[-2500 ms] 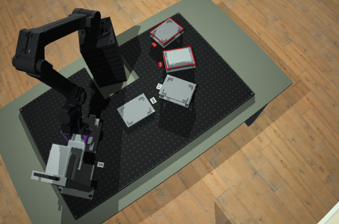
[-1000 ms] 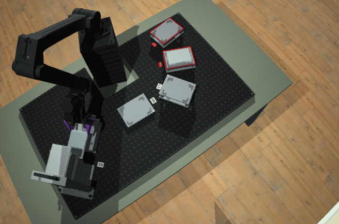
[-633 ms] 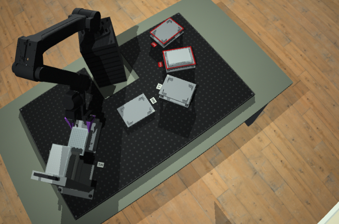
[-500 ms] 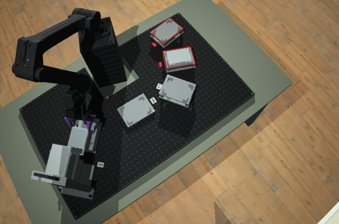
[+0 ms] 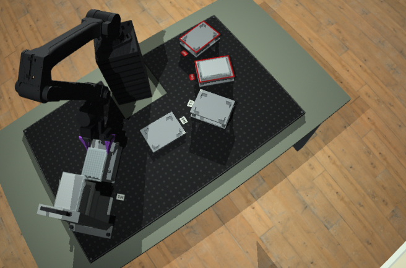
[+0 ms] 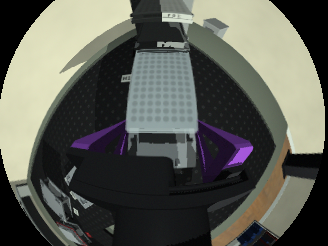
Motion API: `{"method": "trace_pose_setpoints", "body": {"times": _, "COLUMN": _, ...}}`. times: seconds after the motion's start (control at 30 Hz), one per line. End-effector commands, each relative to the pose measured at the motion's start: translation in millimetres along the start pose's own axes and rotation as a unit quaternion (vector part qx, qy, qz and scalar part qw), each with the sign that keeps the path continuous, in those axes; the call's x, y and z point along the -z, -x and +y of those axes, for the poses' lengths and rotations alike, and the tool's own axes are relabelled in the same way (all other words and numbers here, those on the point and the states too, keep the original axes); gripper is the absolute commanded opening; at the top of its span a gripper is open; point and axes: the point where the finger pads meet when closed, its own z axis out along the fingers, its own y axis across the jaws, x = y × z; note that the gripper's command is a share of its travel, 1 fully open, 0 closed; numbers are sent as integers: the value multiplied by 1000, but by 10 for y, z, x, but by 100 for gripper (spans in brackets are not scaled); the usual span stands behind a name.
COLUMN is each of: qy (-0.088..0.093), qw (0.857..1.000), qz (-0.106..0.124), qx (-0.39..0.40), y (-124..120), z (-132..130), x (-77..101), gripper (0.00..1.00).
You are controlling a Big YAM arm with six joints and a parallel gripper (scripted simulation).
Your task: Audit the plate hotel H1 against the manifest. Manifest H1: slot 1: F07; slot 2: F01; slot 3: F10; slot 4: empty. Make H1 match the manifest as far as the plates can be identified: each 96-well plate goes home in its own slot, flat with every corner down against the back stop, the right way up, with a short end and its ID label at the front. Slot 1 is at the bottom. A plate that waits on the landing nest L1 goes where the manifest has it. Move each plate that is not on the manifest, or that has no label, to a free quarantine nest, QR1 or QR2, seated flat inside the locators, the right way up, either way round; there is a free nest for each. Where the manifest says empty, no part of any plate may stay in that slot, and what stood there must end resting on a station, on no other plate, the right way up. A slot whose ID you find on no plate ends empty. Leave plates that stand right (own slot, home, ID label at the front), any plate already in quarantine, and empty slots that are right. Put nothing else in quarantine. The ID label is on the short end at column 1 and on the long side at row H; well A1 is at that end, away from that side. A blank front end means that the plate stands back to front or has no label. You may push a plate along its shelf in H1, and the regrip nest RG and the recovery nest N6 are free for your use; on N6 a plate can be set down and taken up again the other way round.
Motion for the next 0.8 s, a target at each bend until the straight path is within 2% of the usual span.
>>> {"method": "trace_pose_setpoints", "body": {"times": 0.0, "qy": -2, "qw": 1000, "qz": 0, "qx": 4, "y": -75, "z": -25, "x": 112, "gripper": 86}}
{"method": "trace_pose_setpoints", "body": {"times": 0.43, "qy": -2, "qw": 1000, "qz": 2, "qx": 4, "y": -203, "z": -17, "x": 203, "gripper": 86}}
{"method": "trace_pose_setpoints", "body": {"times": 0.47, "qy": -2, "qw": 1000, "qz": -15, "qx": 8, "y": -62, "z": -20, "x": 171, "gripper": 86}}
{"method": "trace_pose_setpoints", "body": {"times": 0.53, "qy": -2, "qw": 1000, "qz": 2, "qx": 4, "y": -238, "z": -19, "x": 228, "gripper": 86}}
{"method": "trace_pose_setpoints", "body": {"times": 0.77, "qy": -2, "qw": 1000, "qz": 3, "qx": 3, "y": -319, "z": -16, "x": 287, "gripper": 86}}
